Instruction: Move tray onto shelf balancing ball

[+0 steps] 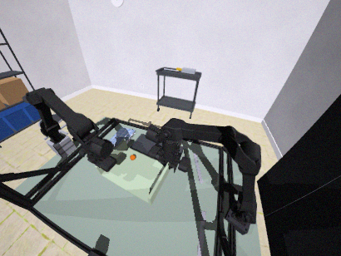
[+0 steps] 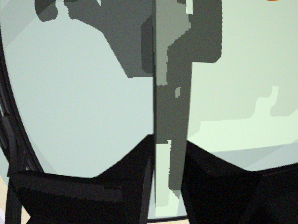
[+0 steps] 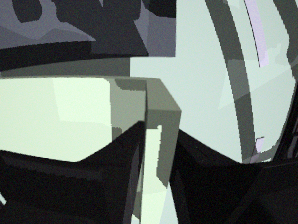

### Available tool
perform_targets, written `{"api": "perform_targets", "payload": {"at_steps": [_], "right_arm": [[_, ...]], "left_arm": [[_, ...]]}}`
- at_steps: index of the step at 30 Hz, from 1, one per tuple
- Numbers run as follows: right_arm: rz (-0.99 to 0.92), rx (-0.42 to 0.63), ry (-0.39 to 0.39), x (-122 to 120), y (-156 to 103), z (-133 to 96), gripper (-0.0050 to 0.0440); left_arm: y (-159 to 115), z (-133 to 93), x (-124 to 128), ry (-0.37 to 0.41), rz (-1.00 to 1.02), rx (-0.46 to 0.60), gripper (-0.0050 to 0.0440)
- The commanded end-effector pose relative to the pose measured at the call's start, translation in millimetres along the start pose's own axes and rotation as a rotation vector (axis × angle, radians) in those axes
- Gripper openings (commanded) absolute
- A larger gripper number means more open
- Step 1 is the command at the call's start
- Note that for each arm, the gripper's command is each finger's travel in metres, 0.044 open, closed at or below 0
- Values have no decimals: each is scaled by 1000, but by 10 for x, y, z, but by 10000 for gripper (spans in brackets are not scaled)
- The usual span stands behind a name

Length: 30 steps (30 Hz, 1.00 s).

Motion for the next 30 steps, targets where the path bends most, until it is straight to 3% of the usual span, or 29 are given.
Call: {"api": "perform_targets", "payload": {"at_steps": [1,11,16,30], "right_arm": [[-1,-11,0,-2,19,-25,20],[-1,29,0,-2,63,5,20],[-1,-26,-1,-1,56,-37,20],[-1,7,0,-1,116,-12,20]], "left_arm": [[20,-5,-2,-2,-1,-11,20],[64,-35,-2,-2,-1,29,20],[57,8,-2,-3,-1,-26,20],[117,-18,-2,-2,-1,6,20]]}}
Point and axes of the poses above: on each arm, the point midway between the two fingers, 35 mm back from their tips, its own z axis out along the fingers, its own x axis across the jaws, y = z × x, the point moved 3 cm from there along -z, back along the fingers, and after that the axes turned 1 degree about z, right-handed, at the moved point
